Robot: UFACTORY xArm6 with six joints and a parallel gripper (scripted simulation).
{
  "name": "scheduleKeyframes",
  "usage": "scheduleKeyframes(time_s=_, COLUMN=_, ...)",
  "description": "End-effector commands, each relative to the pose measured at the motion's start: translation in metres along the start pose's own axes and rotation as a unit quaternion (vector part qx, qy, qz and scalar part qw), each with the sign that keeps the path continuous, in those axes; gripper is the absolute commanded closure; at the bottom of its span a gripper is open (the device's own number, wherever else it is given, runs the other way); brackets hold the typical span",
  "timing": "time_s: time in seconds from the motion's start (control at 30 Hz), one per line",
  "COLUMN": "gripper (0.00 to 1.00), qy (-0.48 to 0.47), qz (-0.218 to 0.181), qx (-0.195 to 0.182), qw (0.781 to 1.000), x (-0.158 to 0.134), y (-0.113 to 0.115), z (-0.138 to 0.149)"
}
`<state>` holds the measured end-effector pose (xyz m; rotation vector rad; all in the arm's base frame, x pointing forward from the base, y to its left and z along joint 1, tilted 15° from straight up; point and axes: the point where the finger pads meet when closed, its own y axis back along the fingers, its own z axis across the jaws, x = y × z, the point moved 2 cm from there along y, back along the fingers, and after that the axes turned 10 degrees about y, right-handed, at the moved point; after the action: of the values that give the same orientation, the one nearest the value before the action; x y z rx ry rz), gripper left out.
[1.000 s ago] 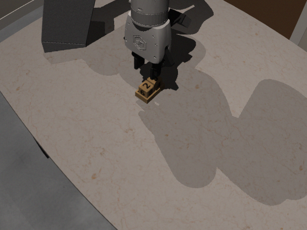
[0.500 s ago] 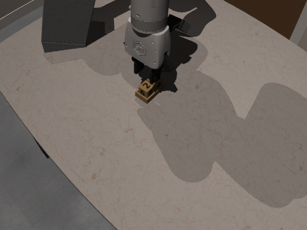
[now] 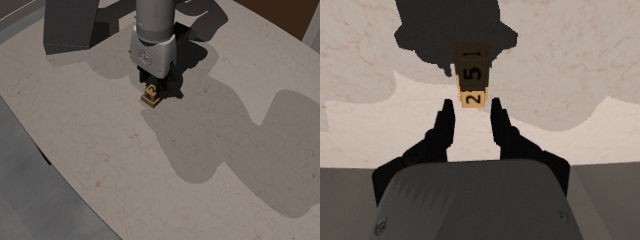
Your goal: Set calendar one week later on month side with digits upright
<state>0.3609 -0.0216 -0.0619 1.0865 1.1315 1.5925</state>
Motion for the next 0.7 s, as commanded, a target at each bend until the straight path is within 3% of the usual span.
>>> scheduleKeyframes(time_s=0.0, gripper=0.53, qy=0.000, qz=-0.001, qx=-0.002, qw=1.000, x=-0.0004, y=-0.0046, z=0.0008)
scheduleKeyframes(time_s=0.67, gripper=0.53, qy=0.000, qz=-0.001, qx=-0.002, qw=1.000, x=-0.0004, y=-0.0101, z=0.0007)
